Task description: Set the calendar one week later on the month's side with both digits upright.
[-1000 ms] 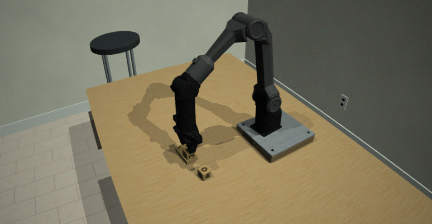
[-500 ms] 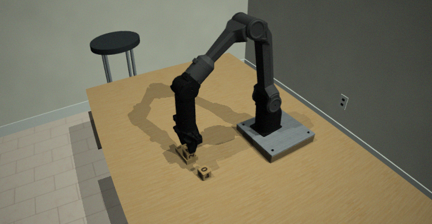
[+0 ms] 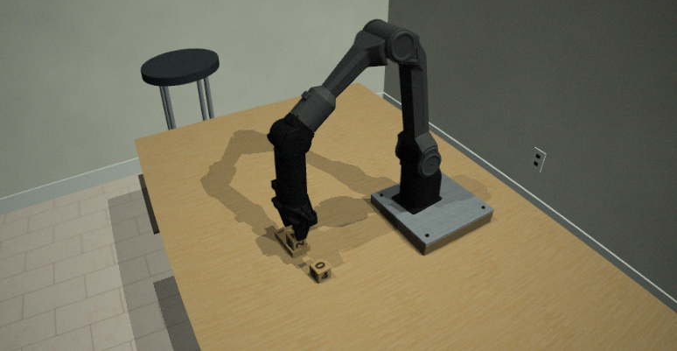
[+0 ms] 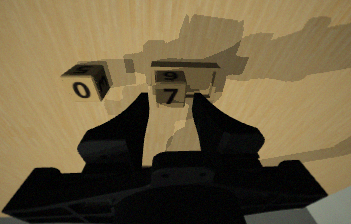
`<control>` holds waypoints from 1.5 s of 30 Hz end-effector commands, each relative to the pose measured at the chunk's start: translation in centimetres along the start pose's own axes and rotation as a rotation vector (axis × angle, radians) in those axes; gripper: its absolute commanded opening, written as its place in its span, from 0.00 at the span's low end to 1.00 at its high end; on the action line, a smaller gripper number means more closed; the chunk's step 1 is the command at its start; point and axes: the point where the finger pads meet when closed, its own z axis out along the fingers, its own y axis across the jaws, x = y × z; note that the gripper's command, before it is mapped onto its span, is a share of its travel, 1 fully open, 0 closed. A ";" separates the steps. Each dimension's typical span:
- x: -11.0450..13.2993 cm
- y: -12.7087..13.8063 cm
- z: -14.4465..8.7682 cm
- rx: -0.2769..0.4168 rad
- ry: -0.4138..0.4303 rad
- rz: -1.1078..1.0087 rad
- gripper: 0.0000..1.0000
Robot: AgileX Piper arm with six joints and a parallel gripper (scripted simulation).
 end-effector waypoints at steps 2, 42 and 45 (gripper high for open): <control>0.0 0.0 0.0 0.001 -0.001 0.000 0.64; 0.1 0.0 0.6 0.000 0.003 0.000 0.64; 0.1 0.0 0.9 0.000 0.003 0.000 0.64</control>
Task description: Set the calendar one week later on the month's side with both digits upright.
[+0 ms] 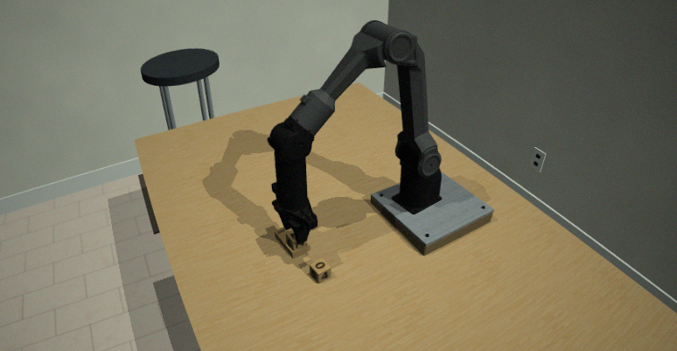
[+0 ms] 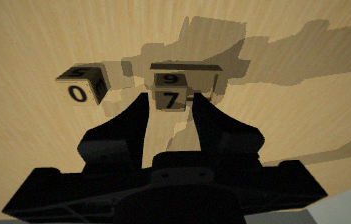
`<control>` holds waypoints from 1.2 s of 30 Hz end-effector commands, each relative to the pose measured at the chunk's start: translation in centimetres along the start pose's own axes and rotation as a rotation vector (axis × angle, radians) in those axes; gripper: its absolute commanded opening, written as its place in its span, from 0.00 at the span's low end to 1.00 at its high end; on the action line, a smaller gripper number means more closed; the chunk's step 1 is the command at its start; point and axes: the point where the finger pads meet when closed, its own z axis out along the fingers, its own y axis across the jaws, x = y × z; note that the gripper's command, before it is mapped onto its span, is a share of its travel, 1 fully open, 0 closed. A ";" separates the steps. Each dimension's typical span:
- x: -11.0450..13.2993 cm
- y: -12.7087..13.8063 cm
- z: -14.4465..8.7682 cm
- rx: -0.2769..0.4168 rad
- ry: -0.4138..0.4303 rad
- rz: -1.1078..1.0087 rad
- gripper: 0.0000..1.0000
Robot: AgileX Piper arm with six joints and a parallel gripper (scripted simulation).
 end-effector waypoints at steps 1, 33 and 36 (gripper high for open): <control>0.1 0.0 0.1 0.000 0.002 0.001 0.64; 0.0 0.0 2.2 0.001 0.000 0.001 0.64; 0.0 0.0 2.2 0.001 0.000 0.001 0.64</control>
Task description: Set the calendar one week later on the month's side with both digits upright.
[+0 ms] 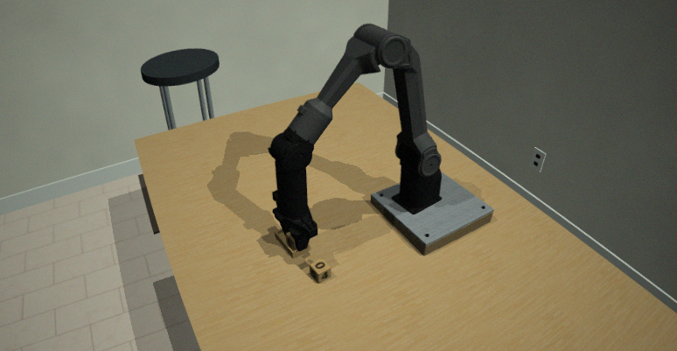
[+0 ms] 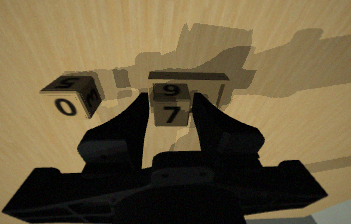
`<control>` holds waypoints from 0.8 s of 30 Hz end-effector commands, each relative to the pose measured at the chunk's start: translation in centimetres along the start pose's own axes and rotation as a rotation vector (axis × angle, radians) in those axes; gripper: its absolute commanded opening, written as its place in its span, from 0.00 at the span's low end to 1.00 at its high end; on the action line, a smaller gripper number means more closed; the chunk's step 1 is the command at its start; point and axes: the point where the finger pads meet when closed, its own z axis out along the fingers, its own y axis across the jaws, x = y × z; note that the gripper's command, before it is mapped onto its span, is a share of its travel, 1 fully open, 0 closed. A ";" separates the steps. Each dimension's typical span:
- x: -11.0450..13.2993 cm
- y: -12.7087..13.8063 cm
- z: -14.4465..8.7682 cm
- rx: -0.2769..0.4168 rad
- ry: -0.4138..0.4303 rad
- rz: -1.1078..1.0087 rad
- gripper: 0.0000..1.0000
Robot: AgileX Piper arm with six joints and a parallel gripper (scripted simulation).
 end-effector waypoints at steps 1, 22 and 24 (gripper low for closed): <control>0.1 0.0 0.1 0.000 0.002 0.001 0.64; 0.1 0.0 0.1 0.000 0.002 0.001 0.38; 0.1 0.0 0.1 0.000 0.002 0.001 0.38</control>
